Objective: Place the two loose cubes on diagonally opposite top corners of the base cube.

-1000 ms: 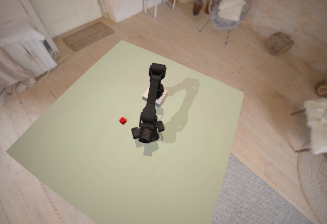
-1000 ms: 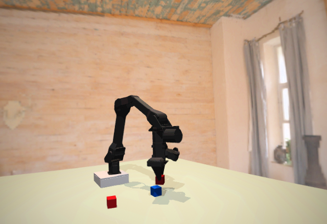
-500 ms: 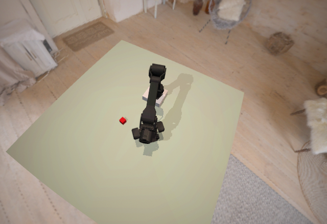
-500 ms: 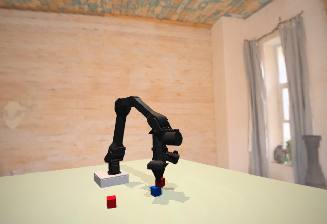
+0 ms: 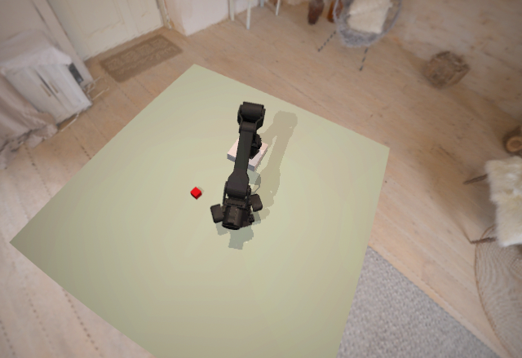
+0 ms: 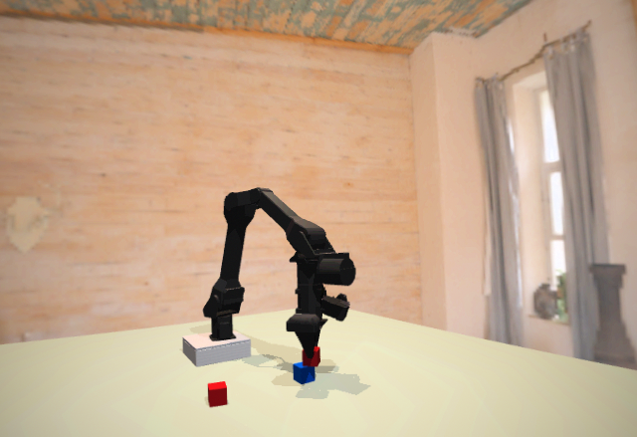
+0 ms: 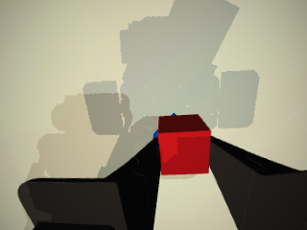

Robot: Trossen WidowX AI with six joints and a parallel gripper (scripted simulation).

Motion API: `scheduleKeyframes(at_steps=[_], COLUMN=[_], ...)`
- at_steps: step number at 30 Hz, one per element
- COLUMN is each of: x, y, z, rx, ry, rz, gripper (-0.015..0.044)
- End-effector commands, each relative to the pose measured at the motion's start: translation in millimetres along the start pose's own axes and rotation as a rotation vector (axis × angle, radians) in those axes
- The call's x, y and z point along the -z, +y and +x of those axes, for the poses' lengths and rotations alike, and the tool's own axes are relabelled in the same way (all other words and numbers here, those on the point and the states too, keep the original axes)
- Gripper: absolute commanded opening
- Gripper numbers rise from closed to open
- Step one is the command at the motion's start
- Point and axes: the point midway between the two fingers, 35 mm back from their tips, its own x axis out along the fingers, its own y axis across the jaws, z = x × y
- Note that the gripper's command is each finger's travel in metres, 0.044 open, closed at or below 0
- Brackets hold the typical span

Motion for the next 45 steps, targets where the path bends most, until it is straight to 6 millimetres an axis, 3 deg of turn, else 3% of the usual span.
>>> scheduleKeyframes(at_steps=[1, 4, 35, 43, 45], x=[0, 0, 0, 0, 5], y=[1, 1, 0, 0, -4], z=[1, 1, -30, -30, -29], rx=[-0.005, -0.005, 0.000, 0.000, -0.004], ry=[-0.002, -0.002, 0.000, 0.000, 0.008], rz=[0.002, 0.002, 0.000, 0.000, -0.016], gripper=[0.0131, 0.0205, 0.0205, 0.0205, 0.0258])
